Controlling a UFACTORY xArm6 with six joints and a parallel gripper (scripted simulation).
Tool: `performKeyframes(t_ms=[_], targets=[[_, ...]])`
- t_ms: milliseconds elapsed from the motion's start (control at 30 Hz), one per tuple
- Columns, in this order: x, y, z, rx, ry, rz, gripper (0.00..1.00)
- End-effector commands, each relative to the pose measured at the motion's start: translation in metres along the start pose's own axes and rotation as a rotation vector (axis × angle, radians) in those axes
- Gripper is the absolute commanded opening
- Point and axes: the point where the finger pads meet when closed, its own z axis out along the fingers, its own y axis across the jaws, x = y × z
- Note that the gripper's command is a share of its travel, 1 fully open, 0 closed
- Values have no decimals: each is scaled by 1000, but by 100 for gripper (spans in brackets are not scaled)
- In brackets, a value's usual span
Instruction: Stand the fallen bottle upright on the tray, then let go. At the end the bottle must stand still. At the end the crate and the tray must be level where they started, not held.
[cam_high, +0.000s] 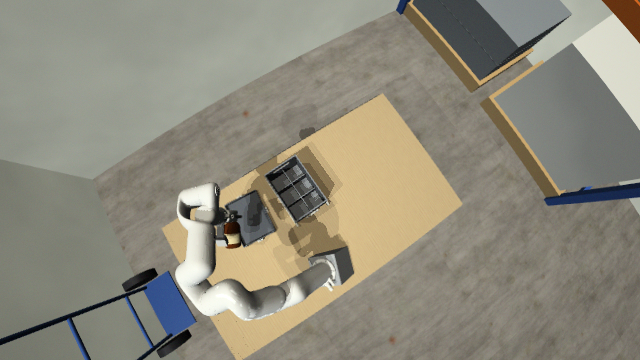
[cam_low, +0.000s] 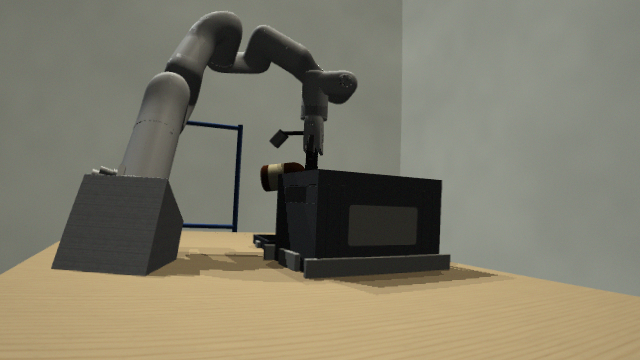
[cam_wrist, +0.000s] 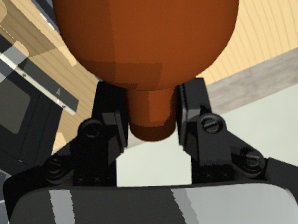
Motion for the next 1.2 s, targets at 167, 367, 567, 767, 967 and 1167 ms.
performKeyframes(t_ms=[167,367,567,767,967,1167], targets=[[0,1,-1,-1,-2,80,0],[0,1,-1,-1,-2,114,0],[0,1,-1,-1,-2,117,0],[0,1,-1,-1,-2,117,0],[0,1,-1,-1,-3,117,0],[0,1,-1,1,-13,117,0]])
